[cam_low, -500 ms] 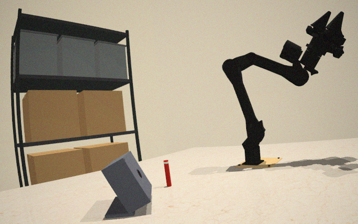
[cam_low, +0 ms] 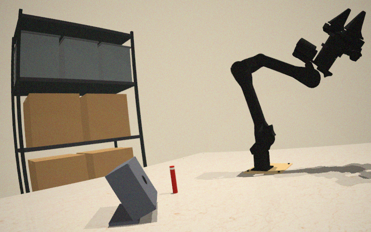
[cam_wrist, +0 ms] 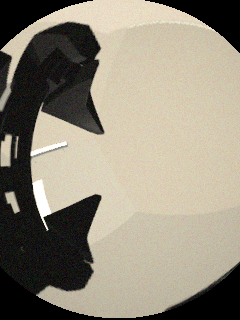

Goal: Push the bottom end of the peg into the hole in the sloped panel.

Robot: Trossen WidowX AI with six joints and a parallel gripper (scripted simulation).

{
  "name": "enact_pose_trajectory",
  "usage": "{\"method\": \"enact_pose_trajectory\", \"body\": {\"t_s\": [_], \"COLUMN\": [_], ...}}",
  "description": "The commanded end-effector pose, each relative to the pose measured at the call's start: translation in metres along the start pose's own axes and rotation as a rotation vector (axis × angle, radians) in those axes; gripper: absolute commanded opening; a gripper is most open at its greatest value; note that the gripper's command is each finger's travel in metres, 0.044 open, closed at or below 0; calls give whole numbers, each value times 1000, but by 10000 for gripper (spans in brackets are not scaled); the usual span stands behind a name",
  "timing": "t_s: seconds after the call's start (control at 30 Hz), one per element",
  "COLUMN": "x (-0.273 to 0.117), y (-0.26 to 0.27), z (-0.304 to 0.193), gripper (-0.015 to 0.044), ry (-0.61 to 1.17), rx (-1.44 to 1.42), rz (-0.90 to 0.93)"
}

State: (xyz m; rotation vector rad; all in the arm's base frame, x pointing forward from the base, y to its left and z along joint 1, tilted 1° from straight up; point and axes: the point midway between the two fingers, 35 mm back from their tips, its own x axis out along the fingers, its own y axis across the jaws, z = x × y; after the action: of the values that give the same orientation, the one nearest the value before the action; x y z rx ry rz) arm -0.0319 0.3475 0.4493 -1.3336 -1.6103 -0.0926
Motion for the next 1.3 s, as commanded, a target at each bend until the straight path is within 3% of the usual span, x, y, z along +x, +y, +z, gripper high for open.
{"method": "enact_pose_trajectory", "body": {"t_s": [0.0,1.27], "x": [7,10], "y": [16,191], "z": [-3,-63], "gripper": [440,440], "ry": [-10,11], "rx": [7,84], "rz": [31,501]}}
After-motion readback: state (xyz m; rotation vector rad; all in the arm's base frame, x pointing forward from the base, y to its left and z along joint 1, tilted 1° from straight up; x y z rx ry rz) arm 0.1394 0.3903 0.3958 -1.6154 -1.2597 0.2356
